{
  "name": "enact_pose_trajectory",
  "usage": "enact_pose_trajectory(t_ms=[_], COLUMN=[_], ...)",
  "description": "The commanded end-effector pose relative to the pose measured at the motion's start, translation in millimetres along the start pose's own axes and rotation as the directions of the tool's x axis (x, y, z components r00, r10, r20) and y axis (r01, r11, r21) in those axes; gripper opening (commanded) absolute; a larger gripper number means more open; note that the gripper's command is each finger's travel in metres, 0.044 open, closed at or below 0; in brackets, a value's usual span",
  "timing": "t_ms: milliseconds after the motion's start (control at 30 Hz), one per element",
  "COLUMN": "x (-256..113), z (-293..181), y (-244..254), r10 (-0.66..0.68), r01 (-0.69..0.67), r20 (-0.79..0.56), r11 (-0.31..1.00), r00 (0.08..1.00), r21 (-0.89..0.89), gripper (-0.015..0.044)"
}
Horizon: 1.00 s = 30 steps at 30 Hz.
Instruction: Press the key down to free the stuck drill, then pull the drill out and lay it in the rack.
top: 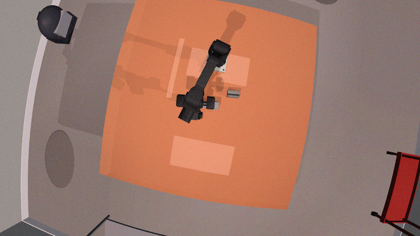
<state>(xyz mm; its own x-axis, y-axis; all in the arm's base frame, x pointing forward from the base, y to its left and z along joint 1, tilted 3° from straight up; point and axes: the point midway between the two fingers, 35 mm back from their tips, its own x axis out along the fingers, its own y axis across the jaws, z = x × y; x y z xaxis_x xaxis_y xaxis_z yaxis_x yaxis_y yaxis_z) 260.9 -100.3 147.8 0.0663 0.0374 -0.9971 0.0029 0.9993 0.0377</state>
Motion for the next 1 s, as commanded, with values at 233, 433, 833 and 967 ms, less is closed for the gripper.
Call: enact_pose_trajectory(t_ms=[233,433,833,967], x=[7.0,9.7,14.7,16.1], z=[0.0,0.6,0.2,-0.9], y=[0.1,0.0,-0.7,-0.8], r10=[-0.004,-0.004,-0.004,-0.004], r01=[0.004,0.004,0.004,0.004], r20=[-0.001,-0.001,-0.001,-0.001], r11=[1.0,1.0,1.0,1.0], r00=[1.0,1.0,1.0,1.0], r21=[0.004,0.004,0.004,0.004], gripper=[0.0,0.0,0.0,0.0])
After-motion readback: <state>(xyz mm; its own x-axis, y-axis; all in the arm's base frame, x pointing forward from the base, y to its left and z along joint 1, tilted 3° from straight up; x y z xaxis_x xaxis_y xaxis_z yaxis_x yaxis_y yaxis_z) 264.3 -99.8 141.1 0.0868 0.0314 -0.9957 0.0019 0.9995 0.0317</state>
